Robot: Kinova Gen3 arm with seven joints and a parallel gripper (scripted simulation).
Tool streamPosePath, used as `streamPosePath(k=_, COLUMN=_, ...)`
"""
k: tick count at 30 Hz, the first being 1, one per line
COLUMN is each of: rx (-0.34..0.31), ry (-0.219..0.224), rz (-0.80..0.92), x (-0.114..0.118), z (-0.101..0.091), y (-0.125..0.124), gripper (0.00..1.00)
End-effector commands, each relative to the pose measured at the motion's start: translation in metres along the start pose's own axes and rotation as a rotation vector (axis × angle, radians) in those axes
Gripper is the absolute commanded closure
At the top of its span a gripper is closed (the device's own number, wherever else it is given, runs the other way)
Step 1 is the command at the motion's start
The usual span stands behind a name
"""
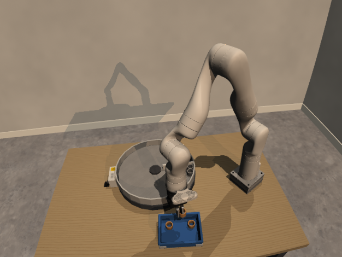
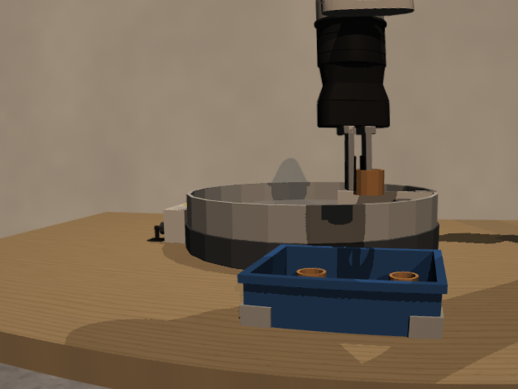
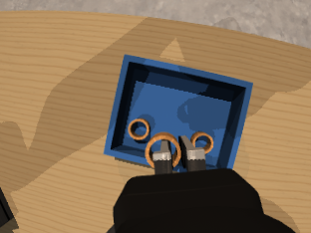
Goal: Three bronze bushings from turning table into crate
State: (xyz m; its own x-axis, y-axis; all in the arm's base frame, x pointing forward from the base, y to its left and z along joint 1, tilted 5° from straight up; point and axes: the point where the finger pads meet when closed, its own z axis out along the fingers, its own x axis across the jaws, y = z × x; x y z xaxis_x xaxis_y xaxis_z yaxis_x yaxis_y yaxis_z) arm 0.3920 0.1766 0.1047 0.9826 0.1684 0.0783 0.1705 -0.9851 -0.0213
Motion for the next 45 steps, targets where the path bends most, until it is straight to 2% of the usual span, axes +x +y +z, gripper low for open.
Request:
streamPosePath(k=1, rx=0.000, ry=0.000, rz=0.000, x=0.000, z=0.000, y=0.000, gripper=1.00)
streamPosePath(k=3, rx=0.000, ry=0.000, rz=0.000, x=0.000, z=0.000, y=0.000, gripper=1.00)
streamPosePath(k=8, rx=0.000, ry=0.001, rz=-0.001, x=0.000, z=0.027, y=-0.001, gripper=1.00)
streamPosePath(k=20, rx=0.000, ry=0.001, rz=-0.001, x=0.000, z=0.027, y=-0.001, gripper=1.00)
streamPosePath(k=25, rx=0.001, ry=0.001, rz=-0.002, x=0.000, z=0.055, y=-0.001, gripper=1.00)
streamPosePath(k=37, rx=0.001, ry=0.001, rz=-0.002, x=0.000, z=0.055, y=-0.001, gripper=1.00)
streamPosePath(k=45, rx=0.001, ry=0.001, rz=-0.002, x=0.000, z=0.063, y=-0.001, gripper=1.00)
